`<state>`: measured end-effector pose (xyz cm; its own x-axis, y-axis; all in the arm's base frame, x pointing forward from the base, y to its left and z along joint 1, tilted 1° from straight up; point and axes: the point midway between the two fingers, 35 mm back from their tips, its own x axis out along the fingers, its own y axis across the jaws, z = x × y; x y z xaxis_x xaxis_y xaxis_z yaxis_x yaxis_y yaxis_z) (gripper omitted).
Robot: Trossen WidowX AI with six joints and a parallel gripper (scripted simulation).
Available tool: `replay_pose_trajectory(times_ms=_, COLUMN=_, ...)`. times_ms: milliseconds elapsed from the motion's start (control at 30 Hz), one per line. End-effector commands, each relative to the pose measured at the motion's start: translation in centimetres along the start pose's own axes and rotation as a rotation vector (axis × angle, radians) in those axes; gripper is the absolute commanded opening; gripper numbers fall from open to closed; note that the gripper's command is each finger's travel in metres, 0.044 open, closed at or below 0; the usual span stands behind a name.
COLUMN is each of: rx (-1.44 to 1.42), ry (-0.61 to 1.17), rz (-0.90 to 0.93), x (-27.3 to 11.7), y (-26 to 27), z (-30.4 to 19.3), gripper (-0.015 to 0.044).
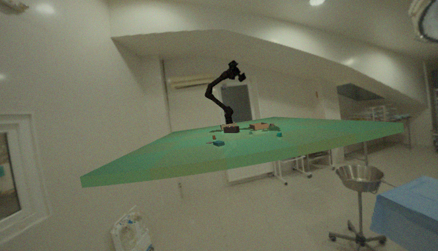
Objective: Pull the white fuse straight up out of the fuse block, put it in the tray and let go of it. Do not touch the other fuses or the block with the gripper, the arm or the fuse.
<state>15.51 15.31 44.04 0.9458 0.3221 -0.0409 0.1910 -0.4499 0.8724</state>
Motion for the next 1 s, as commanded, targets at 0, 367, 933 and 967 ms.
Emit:
replay_pose_trajectory(times_ms=0, rx=-0.005, ry=-0.002, rz=-0.001, x=0.1, y=-0.1, z=0.0, gripper=0.0374)
replay_pose_trajectory(times_ms=367, rx=-0.448, ry=-0.146, rz=-0.160, x=6.2, y=-5.1, z=2.2, gripper=0.0085)
replay_pose_trajectory(times_ms=933, rx=-1.099, ry=-0.179, rz=-1.208, x=13.9, y=-18.6, z=24.5, gripper=0.0070)
replay_pose_trajectory(times_ms=967, rx=-1.090, ry=-0.147, rz=-1.276, x=13.5, y=-19.3, z=25.9, gripper=0.0070)
